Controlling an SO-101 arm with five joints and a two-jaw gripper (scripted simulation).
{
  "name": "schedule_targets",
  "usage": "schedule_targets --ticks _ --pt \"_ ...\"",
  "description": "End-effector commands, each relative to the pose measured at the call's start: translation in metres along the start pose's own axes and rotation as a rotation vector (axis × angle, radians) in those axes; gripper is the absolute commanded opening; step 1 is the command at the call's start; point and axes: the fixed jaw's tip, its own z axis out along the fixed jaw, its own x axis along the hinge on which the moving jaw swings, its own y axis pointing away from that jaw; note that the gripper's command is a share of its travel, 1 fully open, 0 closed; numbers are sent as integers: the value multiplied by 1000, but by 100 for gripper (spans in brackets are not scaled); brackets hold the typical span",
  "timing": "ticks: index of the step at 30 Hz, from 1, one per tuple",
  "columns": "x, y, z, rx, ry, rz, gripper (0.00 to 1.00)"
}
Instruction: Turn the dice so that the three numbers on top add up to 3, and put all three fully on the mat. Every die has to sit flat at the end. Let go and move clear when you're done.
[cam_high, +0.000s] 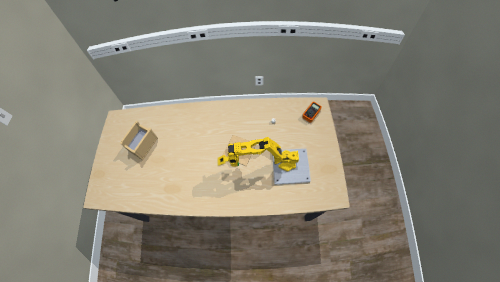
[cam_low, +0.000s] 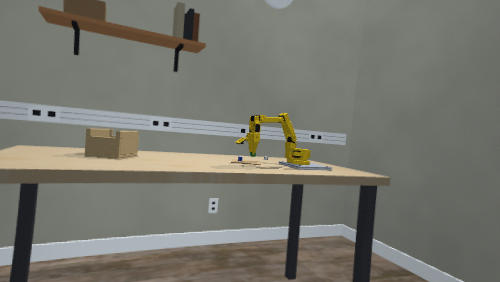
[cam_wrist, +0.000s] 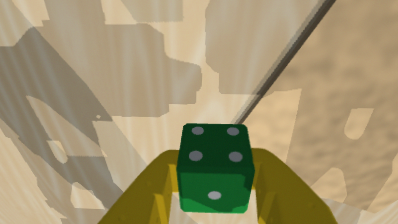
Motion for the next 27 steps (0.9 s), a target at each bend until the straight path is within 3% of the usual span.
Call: schedule_targets --ticks 1,3,5,13,27 --pt "-1 -36 -2 -4 -18 151 0" --pt "1 -51 -2 -6 -18 215 0" --pt "1 -51 -2 -6 -18 215 0" --pt "12 -89 0 -8 -18 378 0" --pt "15 -98 -3 -5 -40 409 0"
